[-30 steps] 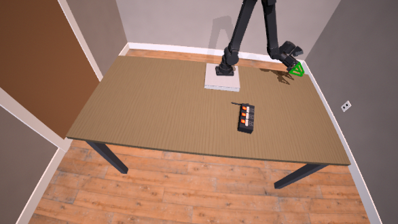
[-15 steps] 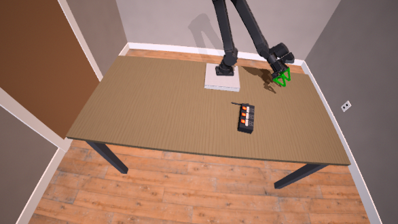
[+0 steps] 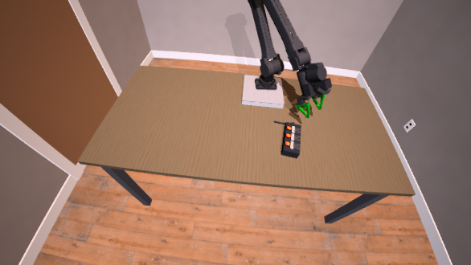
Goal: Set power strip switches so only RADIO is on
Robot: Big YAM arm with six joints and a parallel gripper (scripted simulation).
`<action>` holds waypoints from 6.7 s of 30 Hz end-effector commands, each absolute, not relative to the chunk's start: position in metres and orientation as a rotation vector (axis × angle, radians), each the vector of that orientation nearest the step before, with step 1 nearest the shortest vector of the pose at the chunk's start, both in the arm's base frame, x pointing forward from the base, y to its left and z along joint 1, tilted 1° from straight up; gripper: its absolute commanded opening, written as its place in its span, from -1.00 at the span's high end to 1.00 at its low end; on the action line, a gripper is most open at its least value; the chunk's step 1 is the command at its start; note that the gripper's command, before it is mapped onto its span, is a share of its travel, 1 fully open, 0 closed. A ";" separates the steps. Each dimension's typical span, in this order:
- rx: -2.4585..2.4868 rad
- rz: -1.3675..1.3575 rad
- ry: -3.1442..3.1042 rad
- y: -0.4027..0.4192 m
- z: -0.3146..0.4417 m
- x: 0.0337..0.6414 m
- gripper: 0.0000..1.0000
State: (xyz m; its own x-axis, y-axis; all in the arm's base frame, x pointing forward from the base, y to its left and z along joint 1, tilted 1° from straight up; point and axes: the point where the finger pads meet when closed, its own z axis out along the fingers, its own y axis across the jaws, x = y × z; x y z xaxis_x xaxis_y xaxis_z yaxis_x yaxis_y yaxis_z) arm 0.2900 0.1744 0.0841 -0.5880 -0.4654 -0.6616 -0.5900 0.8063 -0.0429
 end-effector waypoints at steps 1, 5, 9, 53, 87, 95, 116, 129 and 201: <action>-0.876 0.200 2.301 0.166 0.101 0.319 -1.00; -0.873 0.178 2.389 0.125 0.097 0.341 -1.00; -0.868 0.161 2.463 0.091 0.093 0.358 -1.00; -0.874 0.152 2.544 0.061 0.082 0.365 -1.00; -0.874 0.152 2.544 0.061 0.082 0.365 -1.00; -1.323 0.022 2.511 0.063 0.115 0.379 -1.00; -2.091 -0.026 2.343 0.052 0.154 0.354 -1.00; -2.071 -0.057 2.319 0.056 0.161 0.364 -1.00; 0.450 -0.002 3.046 0.063 0.087 0.340 1.00</action>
